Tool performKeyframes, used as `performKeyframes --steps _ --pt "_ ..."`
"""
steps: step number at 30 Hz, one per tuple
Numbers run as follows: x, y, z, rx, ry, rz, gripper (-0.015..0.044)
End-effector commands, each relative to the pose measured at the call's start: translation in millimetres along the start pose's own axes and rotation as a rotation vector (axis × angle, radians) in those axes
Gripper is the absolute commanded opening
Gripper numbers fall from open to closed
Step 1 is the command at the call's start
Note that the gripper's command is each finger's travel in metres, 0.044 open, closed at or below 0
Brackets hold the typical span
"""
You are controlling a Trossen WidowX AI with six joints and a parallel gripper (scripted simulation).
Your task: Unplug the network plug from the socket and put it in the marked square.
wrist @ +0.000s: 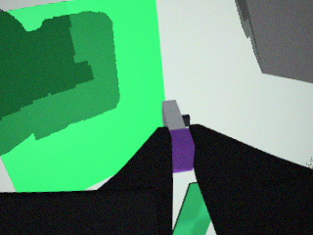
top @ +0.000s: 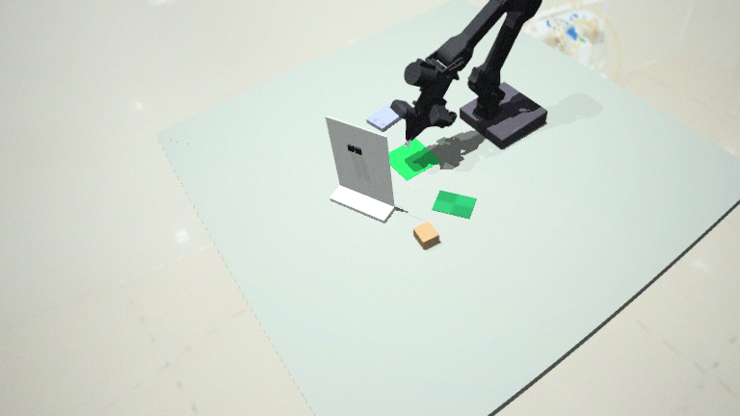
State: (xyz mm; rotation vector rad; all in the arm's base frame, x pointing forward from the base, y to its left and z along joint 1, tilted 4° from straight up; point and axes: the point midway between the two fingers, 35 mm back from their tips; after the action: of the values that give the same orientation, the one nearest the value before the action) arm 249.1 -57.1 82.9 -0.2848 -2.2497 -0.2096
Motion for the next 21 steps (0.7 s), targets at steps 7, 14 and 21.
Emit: performKeyframes --steps 7,14,21 --pt "-13 -1 7 0.003 0.003 0.004 0.0000" --pt "-22 -2 13 0.002 0.003 0.003 0.0000" --pt "-30 -2 19 0.001 0.003 0.002 0.0000"
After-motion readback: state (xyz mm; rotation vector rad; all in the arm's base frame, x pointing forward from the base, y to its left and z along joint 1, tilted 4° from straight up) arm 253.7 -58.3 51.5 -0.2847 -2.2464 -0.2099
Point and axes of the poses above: the point midway between the two fingers, 35 mm back from their tips, its own x axis back along the fingers, its own z axis across the jaws, y = z × x, and after that the axes turned 4 degrees about -x, right-handed
